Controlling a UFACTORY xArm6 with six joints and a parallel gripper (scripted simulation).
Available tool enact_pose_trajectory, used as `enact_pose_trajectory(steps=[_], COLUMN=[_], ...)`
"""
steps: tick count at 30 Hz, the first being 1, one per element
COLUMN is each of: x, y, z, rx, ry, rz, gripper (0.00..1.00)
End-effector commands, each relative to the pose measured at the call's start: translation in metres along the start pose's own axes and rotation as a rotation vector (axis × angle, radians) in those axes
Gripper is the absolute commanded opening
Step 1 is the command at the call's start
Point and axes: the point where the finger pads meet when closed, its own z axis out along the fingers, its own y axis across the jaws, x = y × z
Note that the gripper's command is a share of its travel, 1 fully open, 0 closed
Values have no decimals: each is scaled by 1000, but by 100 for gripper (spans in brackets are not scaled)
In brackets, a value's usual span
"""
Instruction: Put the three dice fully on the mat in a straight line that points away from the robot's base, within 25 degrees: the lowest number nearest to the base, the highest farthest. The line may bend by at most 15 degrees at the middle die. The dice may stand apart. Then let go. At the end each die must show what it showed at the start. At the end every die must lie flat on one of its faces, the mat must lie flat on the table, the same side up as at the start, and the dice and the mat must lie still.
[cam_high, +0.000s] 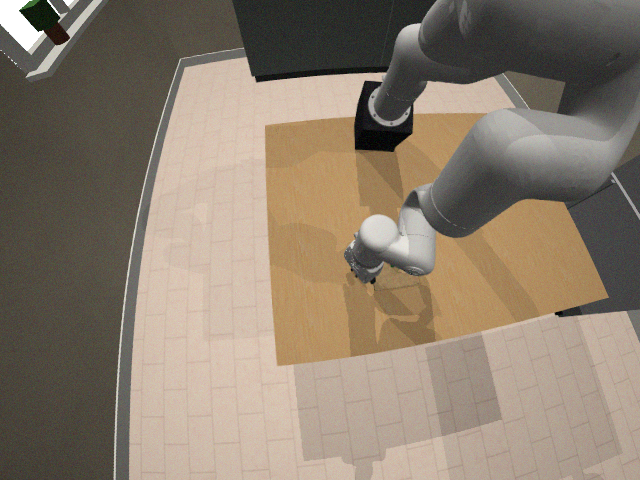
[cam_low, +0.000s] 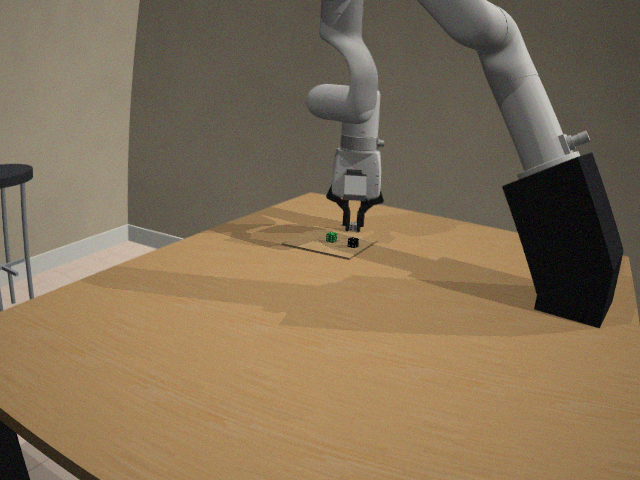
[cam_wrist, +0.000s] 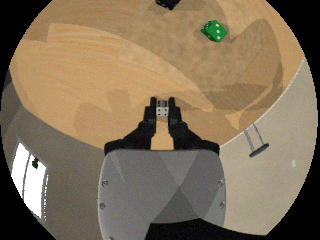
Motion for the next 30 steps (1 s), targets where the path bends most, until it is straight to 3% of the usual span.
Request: enact_pose_trajectory(steps=[1,16,30], x=[-1,-1,-1], y=[1,1,1], z=[-1,-9,-47], rx=[-1,-1,-1], ry=[-2,-2,-2], rz=[0,0,0], gripper=[11,11,11])
